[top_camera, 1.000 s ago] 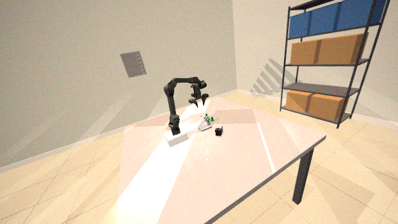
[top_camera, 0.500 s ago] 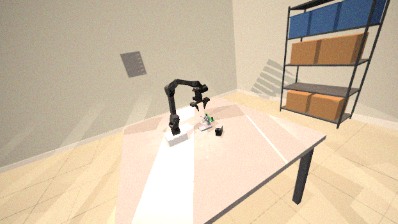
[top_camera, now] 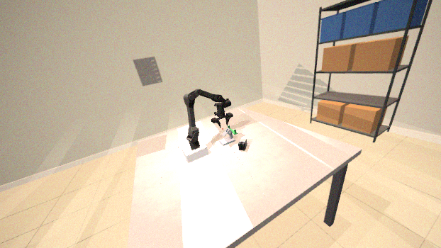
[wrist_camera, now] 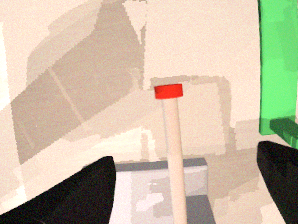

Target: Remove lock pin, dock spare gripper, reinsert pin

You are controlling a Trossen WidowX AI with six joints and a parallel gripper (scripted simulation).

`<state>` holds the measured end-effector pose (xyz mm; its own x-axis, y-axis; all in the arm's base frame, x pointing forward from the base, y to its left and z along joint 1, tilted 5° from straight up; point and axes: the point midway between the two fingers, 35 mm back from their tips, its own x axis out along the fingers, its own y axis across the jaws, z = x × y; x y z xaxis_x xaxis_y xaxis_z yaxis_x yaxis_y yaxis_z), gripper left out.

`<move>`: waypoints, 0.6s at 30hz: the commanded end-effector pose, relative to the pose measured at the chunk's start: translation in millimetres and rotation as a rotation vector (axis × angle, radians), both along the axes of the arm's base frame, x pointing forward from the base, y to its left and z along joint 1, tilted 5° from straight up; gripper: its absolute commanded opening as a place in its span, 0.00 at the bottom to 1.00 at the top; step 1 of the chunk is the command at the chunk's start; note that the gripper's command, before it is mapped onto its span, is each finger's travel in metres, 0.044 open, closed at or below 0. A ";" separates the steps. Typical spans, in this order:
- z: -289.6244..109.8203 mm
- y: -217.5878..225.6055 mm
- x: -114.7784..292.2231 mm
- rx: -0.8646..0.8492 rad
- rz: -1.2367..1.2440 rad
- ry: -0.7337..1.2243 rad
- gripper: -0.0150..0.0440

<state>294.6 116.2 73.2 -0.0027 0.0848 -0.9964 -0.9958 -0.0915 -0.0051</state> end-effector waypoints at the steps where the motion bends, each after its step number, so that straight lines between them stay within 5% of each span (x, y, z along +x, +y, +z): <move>1: -11.1 1.1 -1.4 -0.001 -0.004 0.013 0.76; 18: -38.7 4.3 -2.9 -0.001 -0.004 0.014 0.76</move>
<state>294.1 119.9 44.0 -0.0021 0.0854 -0.9963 -0.9958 -0.0915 -0.0058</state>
